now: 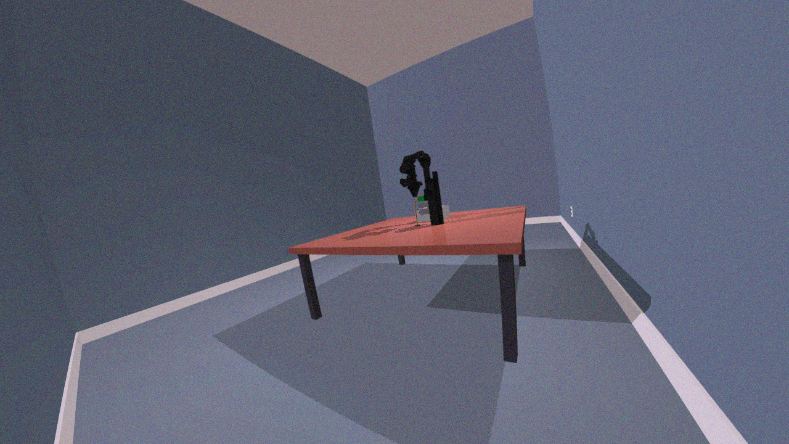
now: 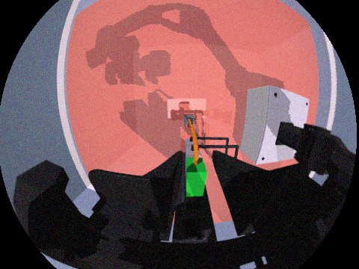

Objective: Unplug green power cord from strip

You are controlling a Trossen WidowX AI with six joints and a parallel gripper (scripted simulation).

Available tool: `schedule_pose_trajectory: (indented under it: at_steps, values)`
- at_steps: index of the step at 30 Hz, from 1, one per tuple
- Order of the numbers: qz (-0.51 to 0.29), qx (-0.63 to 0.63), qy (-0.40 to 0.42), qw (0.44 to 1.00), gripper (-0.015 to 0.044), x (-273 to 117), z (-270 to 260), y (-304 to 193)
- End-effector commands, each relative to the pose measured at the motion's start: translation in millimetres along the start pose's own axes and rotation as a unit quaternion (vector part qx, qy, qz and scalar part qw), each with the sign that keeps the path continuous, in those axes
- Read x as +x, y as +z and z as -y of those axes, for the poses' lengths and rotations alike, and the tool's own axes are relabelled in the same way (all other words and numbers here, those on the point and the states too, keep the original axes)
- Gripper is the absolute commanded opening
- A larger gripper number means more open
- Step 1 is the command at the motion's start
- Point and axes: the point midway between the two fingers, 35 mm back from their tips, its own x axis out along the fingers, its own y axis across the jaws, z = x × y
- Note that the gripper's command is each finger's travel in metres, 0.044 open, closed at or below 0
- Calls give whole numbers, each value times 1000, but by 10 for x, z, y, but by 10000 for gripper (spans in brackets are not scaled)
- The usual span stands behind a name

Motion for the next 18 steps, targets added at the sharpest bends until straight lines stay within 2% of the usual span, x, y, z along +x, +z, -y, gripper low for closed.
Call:
schedule_pose_trajectory:
  at_steps: [1,18]
  values:
    - [2,2,-1,1000,160,1,0,-48]
    - [1,2,-1,1000,160,1,6,-329]
